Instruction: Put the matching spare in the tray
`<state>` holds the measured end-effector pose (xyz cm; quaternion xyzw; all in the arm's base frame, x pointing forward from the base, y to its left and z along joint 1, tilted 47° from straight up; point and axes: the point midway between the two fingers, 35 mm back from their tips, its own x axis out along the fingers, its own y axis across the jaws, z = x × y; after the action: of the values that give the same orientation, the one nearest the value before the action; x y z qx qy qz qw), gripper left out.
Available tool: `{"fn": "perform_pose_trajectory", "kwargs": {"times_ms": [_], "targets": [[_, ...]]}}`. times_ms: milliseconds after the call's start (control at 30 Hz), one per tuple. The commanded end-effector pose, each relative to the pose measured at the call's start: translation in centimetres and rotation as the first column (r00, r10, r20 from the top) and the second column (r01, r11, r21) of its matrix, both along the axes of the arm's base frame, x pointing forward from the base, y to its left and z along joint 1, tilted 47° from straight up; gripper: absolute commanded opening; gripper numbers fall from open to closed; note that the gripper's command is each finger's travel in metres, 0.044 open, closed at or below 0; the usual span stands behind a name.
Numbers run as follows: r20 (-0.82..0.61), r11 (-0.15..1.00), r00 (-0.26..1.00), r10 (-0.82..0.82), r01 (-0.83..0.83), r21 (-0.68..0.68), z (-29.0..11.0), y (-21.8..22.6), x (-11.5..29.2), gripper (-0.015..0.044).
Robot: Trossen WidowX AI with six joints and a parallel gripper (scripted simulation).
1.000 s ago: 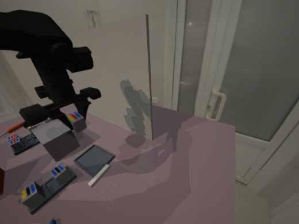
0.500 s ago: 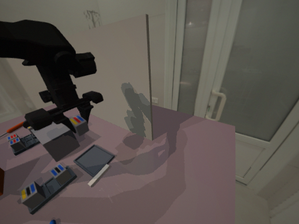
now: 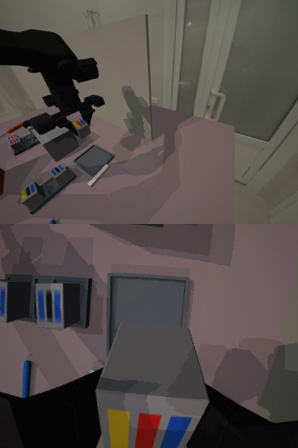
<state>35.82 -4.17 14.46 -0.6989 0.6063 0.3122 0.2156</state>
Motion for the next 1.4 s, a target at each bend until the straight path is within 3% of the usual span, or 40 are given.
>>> {"fn": "perform_pose_trajectory", "kwargs": {"times_ms": [0, 1367], "targets": [[-0.003, 1.000, 1.000, 0.006, -0.006, -0.003, -0.3, -0.2, 0.1, 0.0000], [-0.002, 1.000, 1.000, 0.007, -0.007, -0.001, -3.0, -3.0, 0.6, 0.0000]]}}
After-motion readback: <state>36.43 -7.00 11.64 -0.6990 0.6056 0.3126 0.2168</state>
